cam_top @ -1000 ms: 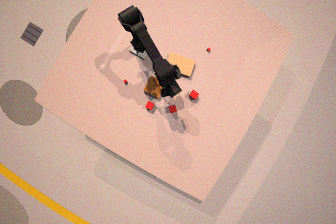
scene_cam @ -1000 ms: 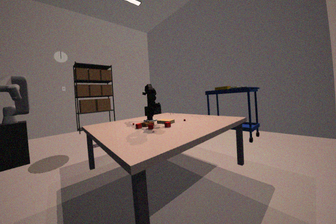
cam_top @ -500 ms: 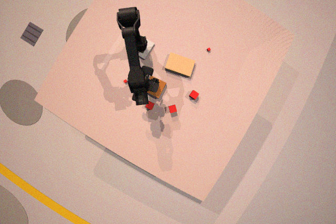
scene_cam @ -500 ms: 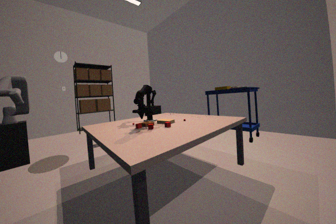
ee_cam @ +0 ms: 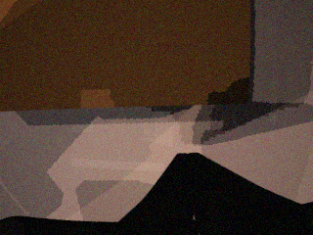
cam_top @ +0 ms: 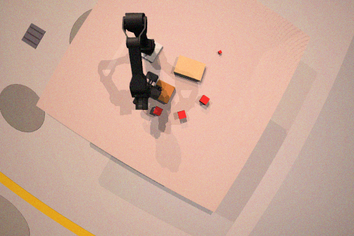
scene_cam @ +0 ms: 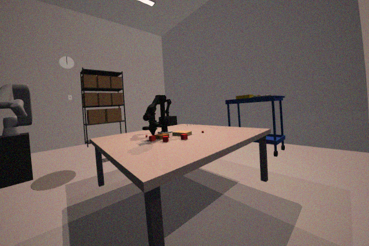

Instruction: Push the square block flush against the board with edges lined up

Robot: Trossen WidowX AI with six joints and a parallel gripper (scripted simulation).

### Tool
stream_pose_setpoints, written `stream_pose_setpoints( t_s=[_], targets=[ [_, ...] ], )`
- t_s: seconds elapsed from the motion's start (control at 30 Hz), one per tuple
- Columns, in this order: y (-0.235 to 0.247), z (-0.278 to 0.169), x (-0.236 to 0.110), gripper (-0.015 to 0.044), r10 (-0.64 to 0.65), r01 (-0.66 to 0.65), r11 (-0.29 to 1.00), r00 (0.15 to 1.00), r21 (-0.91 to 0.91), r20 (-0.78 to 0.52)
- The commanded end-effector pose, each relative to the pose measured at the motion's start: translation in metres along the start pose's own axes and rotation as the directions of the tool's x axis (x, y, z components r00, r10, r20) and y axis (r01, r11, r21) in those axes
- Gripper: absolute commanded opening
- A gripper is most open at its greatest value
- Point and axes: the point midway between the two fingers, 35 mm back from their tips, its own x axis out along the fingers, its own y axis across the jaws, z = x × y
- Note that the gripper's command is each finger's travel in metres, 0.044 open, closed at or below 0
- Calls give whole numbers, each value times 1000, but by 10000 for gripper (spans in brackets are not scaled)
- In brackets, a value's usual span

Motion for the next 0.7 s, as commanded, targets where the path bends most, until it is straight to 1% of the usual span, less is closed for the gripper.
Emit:
stream_pose_setpoints(
  t_s=[0.0, 0.67],
  targets=[
    [-1, 0, 8, 0, -9, 9, 1000, 1000, 7, 6],
    [-4, 23, 7, 0, -10, 10, 1000, 1000, 7, 7]
  ],
)
